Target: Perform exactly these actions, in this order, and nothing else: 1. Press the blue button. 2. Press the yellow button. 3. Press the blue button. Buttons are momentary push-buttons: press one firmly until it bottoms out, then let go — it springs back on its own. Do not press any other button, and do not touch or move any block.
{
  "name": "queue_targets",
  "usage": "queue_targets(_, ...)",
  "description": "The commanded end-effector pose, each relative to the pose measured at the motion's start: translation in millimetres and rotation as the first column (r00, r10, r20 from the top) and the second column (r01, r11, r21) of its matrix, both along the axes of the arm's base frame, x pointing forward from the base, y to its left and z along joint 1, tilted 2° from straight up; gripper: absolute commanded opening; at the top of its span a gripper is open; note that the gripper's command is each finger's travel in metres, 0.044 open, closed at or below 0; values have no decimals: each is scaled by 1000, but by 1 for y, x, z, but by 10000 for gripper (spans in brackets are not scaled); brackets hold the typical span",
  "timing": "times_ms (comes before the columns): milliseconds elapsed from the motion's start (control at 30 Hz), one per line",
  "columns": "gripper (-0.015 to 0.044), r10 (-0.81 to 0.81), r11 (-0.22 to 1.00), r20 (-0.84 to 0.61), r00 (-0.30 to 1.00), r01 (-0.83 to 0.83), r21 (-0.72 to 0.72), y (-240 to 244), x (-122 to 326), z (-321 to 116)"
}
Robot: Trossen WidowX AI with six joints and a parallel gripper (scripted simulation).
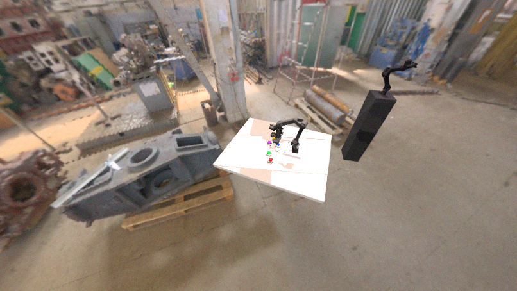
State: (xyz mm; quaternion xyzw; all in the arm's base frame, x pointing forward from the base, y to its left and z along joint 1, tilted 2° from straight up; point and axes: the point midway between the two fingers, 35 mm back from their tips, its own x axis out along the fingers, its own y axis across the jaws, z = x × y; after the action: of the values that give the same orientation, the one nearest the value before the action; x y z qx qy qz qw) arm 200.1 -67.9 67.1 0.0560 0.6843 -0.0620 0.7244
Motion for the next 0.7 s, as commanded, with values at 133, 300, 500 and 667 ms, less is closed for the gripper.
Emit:
queue_targets(133, 20, 3, 1000, -10, 1000, -3, -2, 0, -2, -16)
queue_targets(300, 20, 3, 1000, -10, 1000, -3, -2, 0, -2, -23)
queue_targets(500, 20, 3, 1000, -10, 1000, -3, -2, 0, -2, -23)
queue_targets(667, 20, 3, 1000, -10, 1000, -3, -2, 0, -2, -23)
